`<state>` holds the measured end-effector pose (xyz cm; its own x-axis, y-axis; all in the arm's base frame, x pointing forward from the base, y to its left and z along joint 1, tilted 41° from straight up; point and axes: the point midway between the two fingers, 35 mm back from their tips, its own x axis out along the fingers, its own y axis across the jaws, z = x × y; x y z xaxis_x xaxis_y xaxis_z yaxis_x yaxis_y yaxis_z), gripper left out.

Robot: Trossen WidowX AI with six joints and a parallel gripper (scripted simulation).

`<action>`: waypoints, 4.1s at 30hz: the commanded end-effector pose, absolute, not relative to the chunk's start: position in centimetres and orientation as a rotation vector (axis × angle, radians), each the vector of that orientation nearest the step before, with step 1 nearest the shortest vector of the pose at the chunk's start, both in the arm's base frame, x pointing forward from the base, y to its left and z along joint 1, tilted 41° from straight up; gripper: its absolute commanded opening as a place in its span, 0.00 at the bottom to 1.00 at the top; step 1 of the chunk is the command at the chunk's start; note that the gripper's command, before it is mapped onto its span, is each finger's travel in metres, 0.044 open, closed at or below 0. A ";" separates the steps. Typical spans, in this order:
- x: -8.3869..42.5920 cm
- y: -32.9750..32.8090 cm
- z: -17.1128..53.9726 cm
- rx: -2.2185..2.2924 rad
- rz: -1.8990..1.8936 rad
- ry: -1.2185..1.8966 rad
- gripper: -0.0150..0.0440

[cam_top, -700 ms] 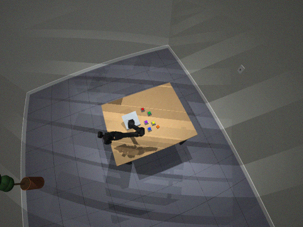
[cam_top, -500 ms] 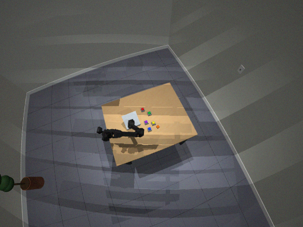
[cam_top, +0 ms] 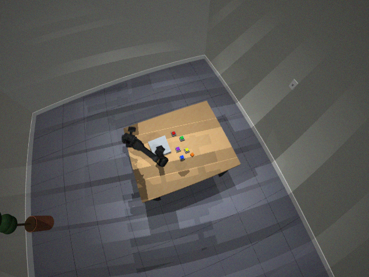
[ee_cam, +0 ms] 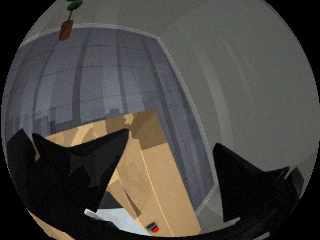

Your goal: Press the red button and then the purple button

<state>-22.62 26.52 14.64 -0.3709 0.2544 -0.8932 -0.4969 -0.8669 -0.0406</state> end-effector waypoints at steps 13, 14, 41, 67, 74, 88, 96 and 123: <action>-1.2 32.1 5.1 -1.119 1.031 1.188 0.93; 0.2 31.8 4.6 -1.091 0.951 1.221 0.93; 20.3 16.2 -3.4 -0.534 -0.542 1.462 0.84; 20.5 12.4 -7.7 -0.535 -0.544 1.461 0.29; 20.5 11.7 -8.6 -0.535 -0.544 1.460 0.29; 20.5 10.7 -9.8 -0.536 -0.545 1.460 0.29; 20.5 10.7 -9.8 -0.536 -0.545 1.460 0.29; 20.2 16.8 -2.6 -0.534 -0.542 1.463 0.29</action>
<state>20.11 15.50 -3.98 0.0309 -0.6499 -0.7594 0.0058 0.7599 -0.6500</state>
